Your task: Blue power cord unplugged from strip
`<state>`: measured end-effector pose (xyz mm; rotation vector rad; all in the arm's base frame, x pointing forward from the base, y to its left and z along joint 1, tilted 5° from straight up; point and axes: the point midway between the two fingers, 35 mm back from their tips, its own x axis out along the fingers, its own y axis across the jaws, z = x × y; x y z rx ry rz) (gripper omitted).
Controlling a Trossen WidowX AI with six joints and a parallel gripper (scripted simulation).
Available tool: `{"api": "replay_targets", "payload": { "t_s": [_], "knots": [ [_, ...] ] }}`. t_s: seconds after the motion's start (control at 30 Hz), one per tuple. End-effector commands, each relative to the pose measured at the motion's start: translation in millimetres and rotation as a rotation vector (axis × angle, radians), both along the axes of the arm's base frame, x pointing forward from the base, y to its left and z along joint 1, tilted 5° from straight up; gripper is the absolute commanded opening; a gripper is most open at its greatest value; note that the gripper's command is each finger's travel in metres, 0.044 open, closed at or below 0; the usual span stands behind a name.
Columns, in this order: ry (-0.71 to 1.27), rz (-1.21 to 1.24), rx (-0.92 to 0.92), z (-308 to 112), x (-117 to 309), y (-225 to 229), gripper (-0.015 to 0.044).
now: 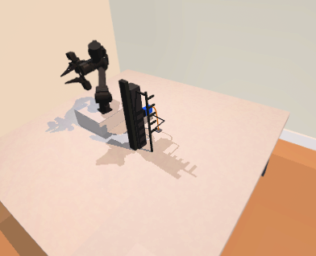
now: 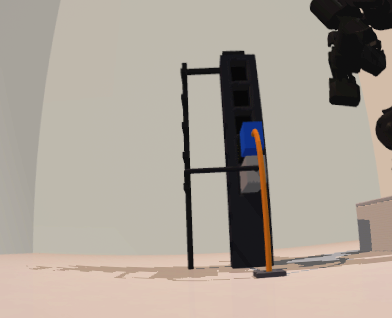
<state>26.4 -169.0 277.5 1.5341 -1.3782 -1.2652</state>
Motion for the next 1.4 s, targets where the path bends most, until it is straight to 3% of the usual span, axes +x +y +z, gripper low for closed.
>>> {"api": "replay_targets", "payload": {
  "t_s": [0.0,0.33,0.67,0.97,1.37],
  "knots": [
    [0.150,0.150,0.019,8.7,25.2,-1.7,0.0160],
    [0.586,0.540,-0.026,28.8,94.1,4.1,0.0160],
    [1.028,0.927,-0.226,46.8,168.1,28.5,0.0160],
    [1.442,1.252,-0.607,61.1,240.5,73.6,0.0160],
    [1.854,1.495,-1.294,59.5,313.9,157.5,0.0160]
  ]
}}
